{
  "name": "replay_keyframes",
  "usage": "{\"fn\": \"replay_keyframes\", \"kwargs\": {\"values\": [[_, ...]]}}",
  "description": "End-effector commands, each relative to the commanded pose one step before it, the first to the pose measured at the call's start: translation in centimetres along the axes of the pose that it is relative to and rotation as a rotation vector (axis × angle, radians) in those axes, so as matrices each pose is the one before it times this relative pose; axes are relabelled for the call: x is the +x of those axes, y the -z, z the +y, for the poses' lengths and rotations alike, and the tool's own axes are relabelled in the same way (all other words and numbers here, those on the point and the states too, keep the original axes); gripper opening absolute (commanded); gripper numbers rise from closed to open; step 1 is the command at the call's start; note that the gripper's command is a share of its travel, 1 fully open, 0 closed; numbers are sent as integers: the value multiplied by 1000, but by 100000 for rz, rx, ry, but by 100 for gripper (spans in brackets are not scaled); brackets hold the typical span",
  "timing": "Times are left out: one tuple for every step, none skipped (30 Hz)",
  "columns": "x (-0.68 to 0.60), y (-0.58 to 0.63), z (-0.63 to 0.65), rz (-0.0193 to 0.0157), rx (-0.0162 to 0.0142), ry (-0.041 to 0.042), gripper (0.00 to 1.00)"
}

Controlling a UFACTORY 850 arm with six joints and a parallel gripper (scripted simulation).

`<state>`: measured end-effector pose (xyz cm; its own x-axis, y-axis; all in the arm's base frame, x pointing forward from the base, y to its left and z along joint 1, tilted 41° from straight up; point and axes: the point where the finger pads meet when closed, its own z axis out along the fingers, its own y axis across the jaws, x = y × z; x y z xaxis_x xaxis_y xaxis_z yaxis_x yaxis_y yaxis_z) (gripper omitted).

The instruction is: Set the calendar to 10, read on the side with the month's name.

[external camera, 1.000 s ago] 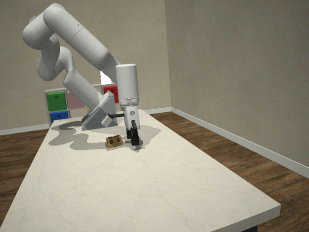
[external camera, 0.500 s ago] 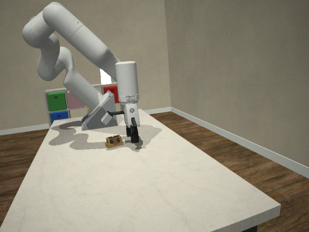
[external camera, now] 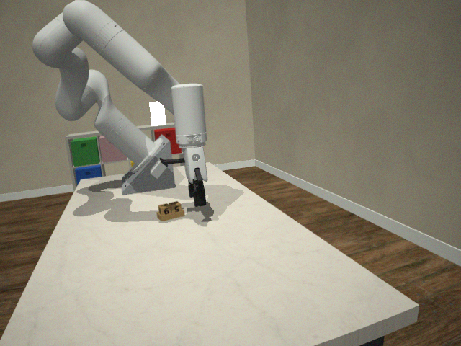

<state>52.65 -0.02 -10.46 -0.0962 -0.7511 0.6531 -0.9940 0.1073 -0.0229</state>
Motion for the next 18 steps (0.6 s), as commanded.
{"fn": "replay_keyframes", "kwargs": {"values": [[-179, 100, -101, -93, 288, -13345, 100], [-42, 0, 2, 0, 0, -3675, 100], [-33, 0, 3, 0, 0, -2858, 100], [-21, 0, 2, 0, 0, -1828, 100], [-244, -1, 33, 0, 1, -259, 100], [-59, 0, 8, 0, 0, 0, 100], [-2, 0, 0, 0, 0, -137, 100], [-9, 0, 1, 0, 0, -818, 100], [0, 0, 0, 0, 0, 0, 100], [0, 0, 0, 0, 0, 0, 100], [-21, 0, 3, 0, 0, -1829, 100], [-33, 0, 5, 0, 0, -2860, 100], [-42, 0, 8, 0, 0, -3677, 100], [-47, 0, 10, 0, 0, -4124, 100], [-46, 0, 12, 0, 0, -4124, 100], [-41, 0, 13, 0, 0, -3677, 100], [-31, 0, 11, 0, 0, -2860, 100], [-20, 0, 8, 0, 0, -1829, 100]]}}
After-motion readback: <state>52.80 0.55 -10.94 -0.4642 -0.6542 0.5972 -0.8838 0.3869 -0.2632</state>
